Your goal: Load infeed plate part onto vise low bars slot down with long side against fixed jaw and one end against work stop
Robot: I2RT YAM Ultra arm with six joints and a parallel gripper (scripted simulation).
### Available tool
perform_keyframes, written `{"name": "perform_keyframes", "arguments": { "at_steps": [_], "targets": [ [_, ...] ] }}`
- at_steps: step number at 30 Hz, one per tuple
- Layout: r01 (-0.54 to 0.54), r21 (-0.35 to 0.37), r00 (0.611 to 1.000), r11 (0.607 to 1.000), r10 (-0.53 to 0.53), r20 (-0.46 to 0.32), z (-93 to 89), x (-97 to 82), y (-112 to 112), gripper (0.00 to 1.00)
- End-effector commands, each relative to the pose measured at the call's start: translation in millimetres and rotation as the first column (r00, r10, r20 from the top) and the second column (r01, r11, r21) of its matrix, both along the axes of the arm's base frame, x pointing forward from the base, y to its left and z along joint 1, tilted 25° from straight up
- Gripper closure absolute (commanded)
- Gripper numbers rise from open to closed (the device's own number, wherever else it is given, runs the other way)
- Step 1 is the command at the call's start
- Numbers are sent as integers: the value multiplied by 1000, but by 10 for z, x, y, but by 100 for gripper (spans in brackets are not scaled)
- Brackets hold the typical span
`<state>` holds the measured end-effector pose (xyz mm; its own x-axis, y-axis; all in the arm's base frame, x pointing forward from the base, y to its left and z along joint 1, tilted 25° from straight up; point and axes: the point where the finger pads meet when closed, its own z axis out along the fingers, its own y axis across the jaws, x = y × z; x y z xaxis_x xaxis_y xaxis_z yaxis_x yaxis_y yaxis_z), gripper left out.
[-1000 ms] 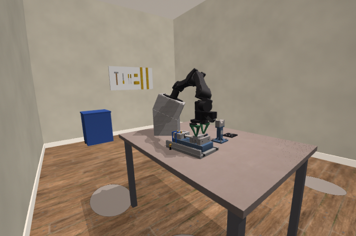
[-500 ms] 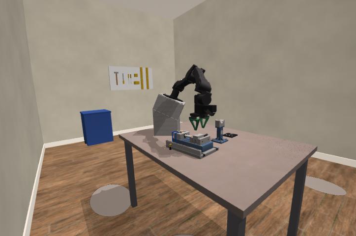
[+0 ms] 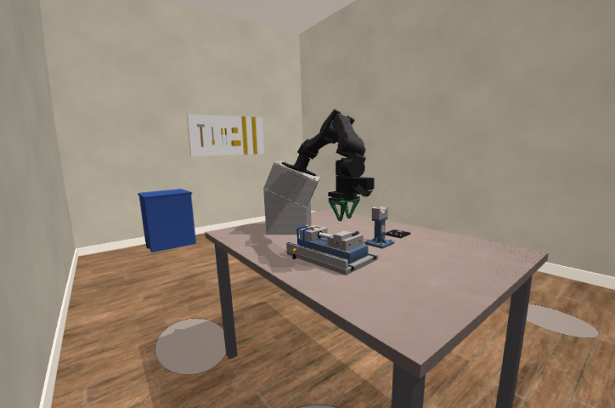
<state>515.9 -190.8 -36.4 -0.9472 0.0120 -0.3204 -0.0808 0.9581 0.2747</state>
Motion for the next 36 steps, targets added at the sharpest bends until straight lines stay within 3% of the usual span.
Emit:
{"name": "perform_keyframes", "arguments": {
  "at_steps": [1, 33, 36],
  "targets": [
    [17, 2, 1000, 1000, -17, 15, 136, -51, -98, 100],
    [16, -1, 1000, 1000, -16, 20, 163, -38, -110, 100],
    [16, 2, 1000, 1000, -16, 14, 37, -28, -195, 100]
  ]
}}
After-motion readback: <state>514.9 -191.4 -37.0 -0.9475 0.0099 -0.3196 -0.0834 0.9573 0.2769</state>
